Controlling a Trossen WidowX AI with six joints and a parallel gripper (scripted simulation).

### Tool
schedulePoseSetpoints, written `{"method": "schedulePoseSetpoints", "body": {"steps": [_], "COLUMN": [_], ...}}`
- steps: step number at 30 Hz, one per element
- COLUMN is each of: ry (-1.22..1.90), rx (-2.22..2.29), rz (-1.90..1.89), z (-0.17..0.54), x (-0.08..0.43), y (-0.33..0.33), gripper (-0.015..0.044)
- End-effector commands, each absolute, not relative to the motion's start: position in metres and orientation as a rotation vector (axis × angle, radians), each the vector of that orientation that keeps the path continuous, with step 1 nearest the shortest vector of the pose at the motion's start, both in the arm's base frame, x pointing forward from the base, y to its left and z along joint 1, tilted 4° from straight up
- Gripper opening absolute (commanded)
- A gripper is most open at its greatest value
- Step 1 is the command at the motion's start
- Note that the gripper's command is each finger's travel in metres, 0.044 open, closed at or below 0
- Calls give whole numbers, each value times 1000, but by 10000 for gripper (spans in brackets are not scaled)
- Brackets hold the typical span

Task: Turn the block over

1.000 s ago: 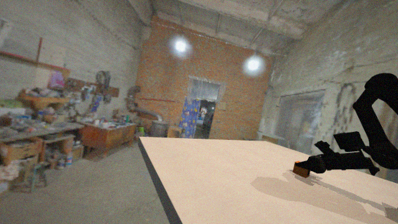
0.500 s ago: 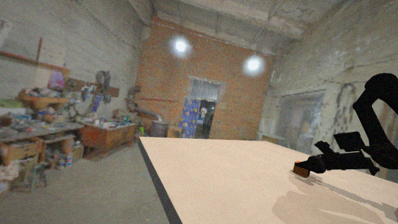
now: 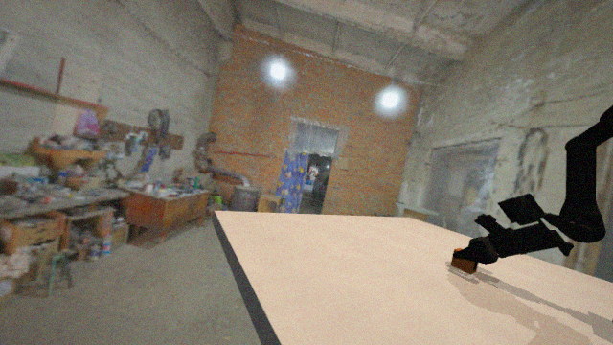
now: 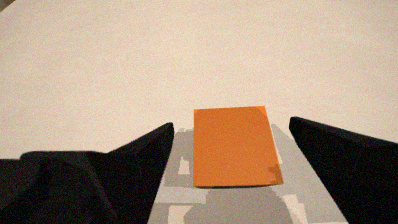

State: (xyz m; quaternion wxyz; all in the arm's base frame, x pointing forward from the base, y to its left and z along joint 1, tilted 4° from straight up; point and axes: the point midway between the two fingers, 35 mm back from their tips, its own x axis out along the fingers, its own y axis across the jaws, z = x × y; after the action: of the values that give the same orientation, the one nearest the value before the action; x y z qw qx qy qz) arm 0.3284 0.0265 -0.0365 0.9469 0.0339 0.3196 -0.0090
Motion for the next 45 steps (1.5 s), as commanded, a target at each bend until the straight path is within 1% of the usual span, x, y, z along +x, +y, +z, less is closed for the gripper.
{"method": "schedulePoseSetpoints", "body": {"steps": [1, 7, 9, 21, 24, 38, 45], "ry": [799, 943, 977, 979, 1030, 1522, 1545], "rx": [70, 84, 85, 85, 81, 81, 83], "rz": [-2, 3, 2, 2, 3, 25, 27], "z": [-8, 30, 32, 32, 34, 58, 57], "x": [332, 310, 303, 302, 308, 340, 338], "y": [27, 24, 23, 23, 23, 21, 20], "gripper": [440, 440, 440, 440, 440, 440, 440]}}
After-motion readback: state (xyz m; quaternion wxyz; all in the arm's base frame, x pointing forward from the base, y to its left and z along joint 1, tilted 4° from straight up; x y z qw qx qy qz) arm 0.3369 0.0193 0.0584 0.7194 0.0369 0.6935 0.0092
